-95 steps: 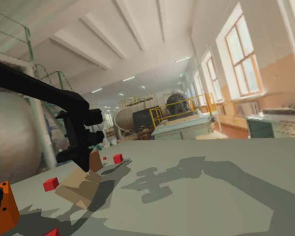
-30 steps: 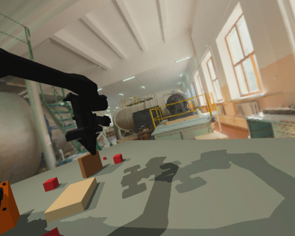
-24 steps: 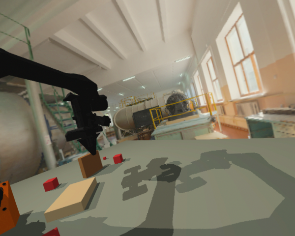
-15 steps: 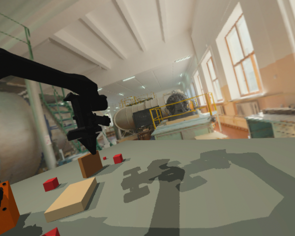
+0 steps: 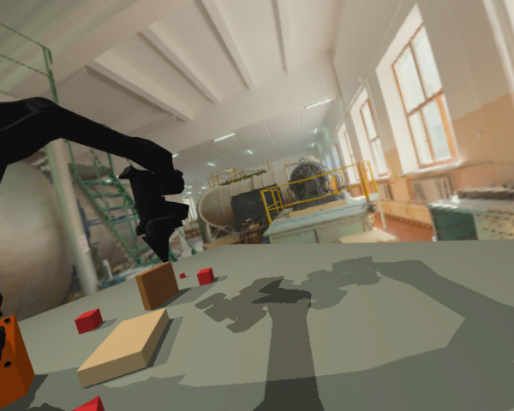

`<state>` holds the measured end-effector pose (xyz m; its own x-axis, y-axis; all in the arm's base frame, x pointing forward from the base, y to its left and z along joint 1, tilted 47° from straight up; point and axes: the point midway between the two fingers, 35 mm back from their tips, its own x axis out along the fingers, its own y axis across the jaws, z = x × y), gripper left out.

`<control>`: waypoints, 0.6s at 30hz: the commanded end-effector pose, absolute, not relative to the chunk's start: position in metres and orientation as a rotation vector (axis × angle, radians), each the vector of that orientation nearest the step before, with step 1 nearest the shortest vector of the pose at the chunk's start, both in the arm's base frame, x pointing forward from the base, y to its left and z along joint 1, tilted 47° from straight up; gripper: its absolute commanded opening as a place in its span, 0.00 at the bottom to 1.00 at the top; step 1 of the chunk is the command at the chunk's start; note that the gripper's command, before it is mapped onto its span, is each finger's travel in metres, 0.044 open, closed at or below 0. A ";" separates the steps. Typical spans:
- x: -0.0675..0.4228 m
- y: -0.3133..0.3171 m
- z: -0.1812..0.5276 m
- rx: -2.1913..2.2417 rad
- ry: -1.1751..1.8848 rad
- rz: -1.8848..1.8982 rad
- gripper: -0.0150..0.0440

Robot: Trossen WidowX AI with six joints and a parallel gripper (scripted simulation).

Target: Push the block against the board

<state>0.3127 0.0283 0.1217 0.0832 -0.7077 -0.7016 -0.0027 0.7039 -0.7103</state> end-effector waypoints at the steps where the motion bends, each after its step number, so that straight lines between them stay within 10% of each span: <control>1: 0.317 0.041 0.111 -0.739 1.454 -0.483 0.25; 18: 0.322 0.088 0.067 -1.195 1.611 -0.036 0.25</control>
